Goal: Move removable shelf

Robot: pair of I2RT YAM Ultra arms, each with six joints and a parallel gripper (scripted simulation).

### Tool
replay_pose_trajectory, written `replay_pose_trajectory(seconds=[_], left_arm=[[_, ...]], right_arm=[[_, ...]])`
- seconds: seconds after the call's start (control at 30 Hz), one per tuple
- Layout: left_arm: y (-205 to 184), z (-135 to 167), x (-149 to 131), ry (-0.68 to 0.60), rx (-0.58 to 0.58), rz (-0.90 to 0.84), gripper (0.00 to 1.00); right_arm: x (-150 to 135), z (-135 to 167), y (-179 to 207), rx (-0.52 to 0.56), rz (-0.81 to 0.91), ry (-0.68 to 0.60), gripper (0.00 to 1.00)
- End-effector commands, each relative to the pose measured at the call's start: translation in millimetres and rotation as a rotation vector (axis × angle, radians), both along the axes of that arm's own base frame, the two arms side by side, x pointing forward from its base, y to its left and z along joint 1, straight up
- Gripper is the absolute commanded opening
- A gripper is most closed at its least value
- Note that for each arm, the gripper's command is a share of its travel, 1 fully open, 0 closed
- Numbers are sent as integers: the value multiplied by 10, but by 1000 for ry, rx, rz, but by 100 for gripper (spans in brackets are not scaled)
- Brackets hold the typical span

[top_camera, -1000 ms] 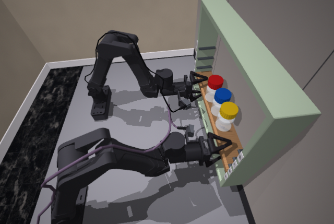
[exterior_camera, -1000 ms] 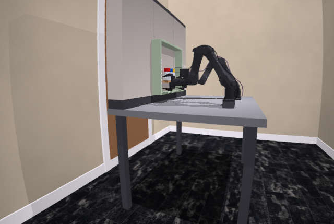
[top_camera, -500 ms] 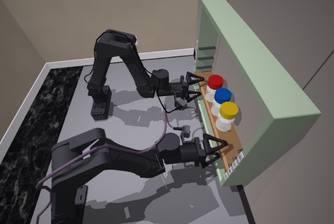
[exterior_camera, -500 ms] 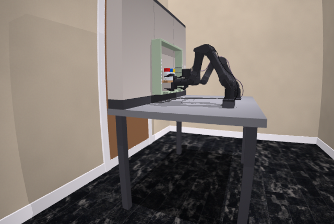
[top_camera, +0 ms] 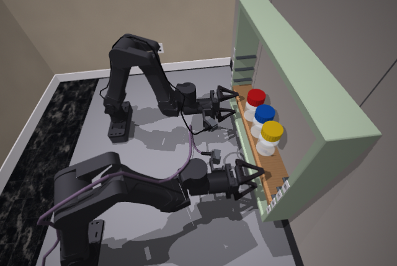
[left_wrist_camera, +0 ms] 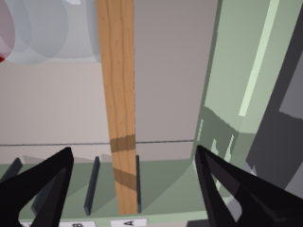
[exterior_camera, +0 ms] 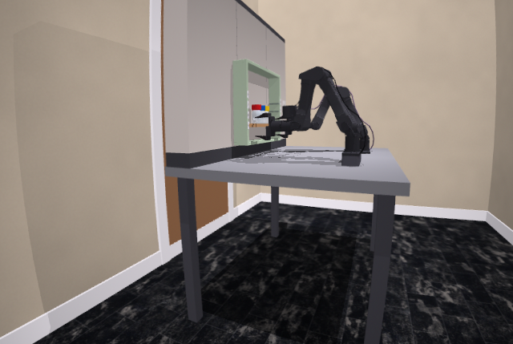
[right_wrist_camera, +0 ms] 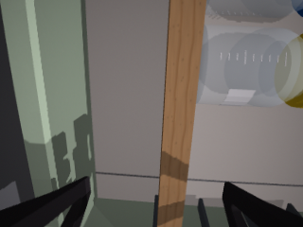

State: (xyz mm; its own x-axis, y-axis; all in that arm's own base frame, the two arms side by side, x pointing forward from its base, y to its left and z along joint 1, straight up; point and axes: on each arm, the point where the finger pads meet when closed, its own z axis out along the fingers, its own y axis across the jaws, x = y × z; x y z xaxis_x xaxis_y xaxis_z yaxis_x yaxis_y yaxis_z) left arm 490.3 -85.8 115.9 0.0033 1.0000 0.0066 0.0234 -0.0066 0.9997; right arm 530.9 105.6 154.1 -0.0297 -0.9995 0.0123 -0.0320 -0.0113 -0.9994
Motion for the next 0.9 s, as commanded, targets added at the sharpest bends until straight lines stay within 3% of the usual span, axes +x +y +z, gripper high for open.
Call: replay_pose_trajectory(seconds=[0.0, 0.87], left_arm=[[-12, 104, -87, -23, -7, 2, 100], [-11, 104, -366, -23, -7, 2, 100]], right_arm=[[-101, 132, 18, 11, 0, -32, 100], [-380, 132, 26, 11, 0, -32, 100]])
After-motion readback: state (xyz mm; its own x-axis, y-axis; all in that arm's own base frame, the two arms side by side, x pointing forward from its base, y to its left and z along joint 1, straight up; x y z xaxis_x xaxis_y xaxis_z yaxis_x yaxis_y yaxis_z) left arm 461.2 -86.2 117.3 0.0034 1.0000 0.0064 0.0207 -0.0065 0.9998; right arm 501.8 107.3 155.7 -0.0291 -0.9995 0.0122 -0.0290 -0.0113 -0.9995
